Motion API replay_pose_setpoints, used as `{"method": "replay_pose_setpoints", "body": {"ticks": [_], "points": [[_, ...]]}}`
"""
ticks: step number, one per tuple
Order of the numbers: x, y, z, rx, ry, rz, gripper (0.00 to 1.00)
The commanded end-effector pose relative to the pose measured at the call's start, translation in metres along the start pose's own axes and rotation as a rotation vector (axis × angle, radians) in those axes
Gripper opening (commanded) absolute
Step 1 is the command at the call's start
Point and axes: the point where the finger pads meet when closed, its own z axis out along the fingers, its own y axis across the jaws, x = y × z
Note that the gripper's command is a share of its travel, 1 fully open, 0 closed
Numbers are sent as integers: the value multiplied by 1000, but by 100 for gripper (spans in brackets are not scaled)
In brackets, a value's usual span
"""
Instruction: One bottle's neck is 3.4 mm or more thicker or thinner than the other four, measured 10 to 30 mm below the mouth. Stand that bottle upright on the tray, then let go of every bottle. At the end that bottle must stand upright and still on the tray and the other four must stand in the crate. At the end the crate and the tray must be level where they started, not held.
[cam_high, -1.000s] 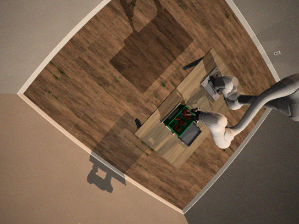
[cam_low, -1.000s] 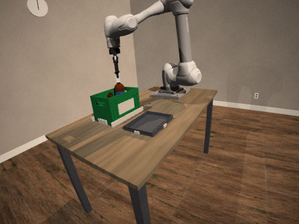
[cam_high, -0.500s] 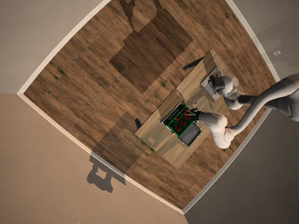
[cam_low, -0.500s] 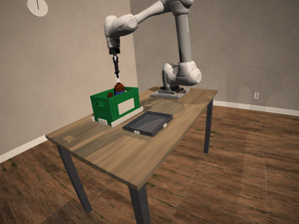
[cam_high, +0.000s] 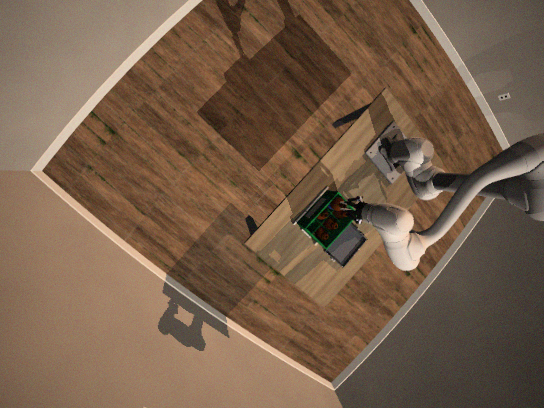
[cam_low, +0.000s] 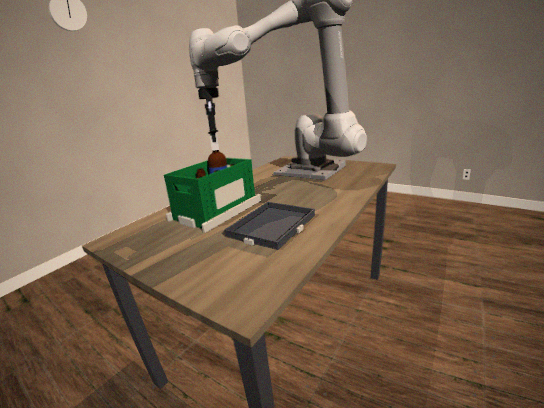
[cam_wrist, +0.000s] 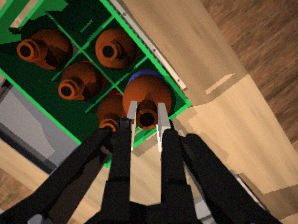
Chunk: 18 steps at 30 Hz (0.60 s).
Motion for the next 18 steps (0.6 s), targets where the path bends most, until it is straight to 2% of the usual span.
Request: {"method": "replay_pose_setpoints", "body": {"ticks": [1,18], "points": [[0,0,0,0,0,0,0],[0,0,-6,0,0,0,0]]}}
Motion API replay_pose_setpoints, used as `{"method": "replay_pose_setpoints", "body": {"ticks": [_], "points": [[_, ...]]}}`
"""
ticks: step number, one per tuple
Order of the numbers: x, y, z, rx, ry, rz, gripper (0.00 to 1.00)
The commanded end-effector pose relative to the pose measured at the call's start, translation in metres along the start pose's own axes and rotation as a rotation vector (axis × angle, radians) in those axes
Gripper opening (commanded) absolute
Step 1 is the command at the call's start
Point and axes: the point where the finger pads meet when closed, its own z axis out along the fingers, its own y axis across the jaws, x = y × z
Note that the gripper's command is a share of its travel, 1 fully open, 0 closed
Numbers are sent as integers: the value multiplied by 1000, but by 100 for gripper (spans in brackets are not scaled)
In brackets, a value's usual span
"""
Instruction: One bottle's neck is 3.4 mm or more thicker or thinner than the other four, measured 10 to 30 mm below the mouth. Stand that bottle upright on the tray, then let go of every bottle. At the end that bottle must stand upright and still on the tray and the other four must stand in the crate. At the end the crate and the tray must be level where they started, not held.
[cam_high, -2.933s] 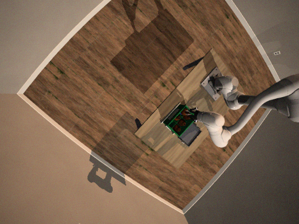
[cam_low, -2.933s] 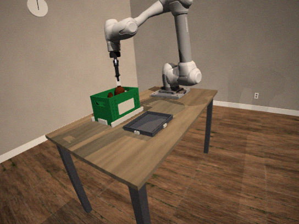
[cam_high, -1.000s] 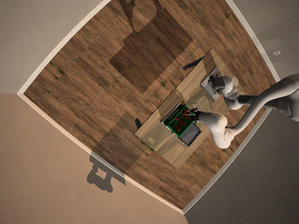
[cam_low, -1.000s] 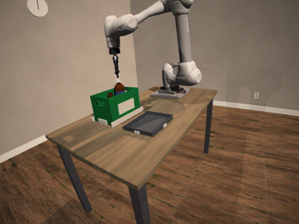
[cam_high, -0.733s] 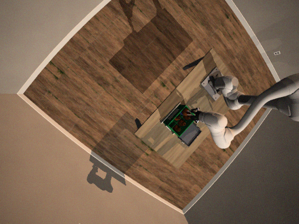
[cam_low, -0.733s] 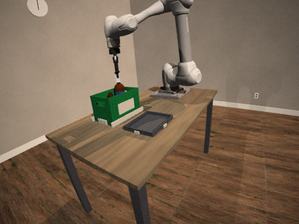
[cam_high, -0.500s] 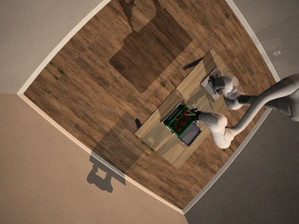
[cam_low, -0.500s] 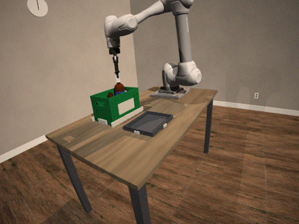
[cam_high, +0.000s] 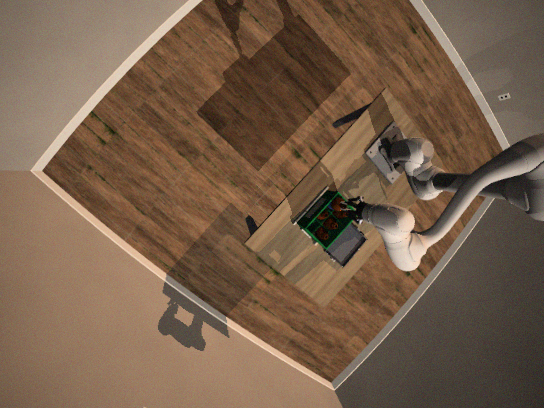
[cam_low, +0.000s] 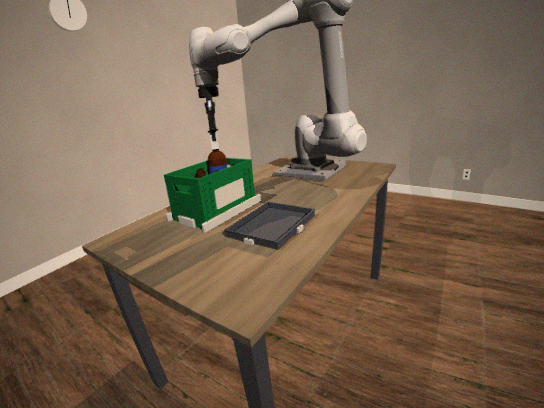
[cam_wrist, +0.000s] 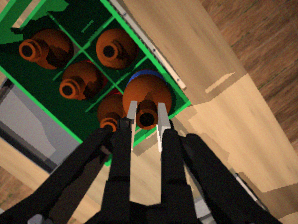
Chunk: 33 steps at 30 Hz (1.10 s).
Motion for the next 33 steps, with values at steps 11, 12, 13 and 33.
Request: {"method": "replay_pose_setpoints", "body": {"ticks": [11,12,13,33], "points": [[0,0,-11,0,0,0,0],[0,0,-12,0,0,0,0],[0,0,-13,0,0,0,0],[0,0,-32,0,0,0,0]]}}
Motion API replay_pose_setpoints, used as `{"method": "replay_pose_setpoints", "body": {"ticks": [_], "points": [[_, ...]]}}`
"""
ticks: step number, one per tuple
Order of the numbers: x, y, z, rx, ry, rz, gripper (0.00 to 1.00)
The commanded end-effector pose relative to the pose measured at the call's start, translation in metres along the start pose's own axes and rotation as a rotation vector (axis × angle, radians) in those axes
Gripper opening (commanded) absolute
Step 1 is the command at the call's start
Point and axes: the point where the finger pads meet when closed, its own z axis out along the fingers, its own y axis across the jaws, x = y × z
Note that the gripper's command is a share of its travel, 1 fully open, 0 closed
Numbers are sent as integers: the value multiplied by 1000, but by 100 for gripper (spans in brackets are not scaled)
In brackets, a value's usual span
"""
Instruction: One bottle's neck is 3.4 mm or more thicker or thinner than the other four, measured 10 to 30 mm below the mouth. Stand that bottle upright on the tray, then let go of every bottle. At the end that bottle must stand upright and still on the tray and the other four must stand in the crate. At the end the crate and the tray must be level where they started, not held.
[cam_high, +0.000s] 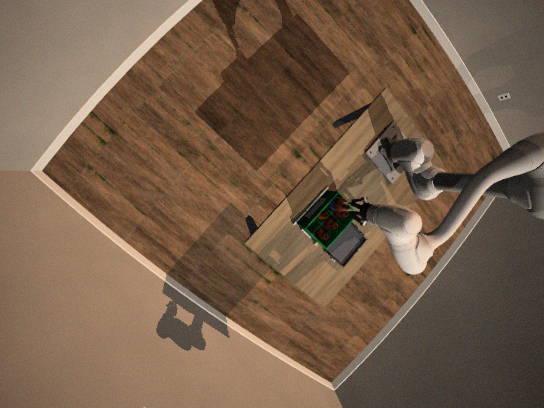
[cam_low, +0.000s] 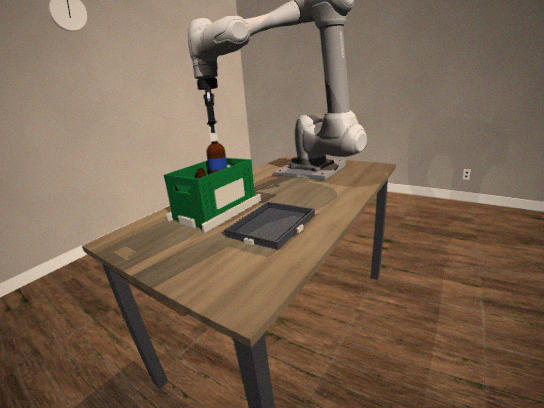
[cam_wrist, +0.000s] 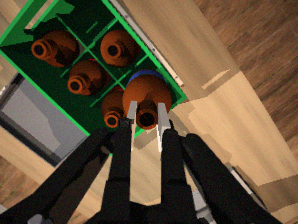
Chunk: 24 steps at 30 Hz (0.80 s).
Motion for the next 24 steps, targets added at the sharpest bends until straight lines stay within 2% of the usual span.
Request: {"method": "replay_pose_setpoints", "body": {"ticks": [1,24], "points": [[0,0,-2,0,0,0,0],[0,0,-5,0,0,0,0]]}}
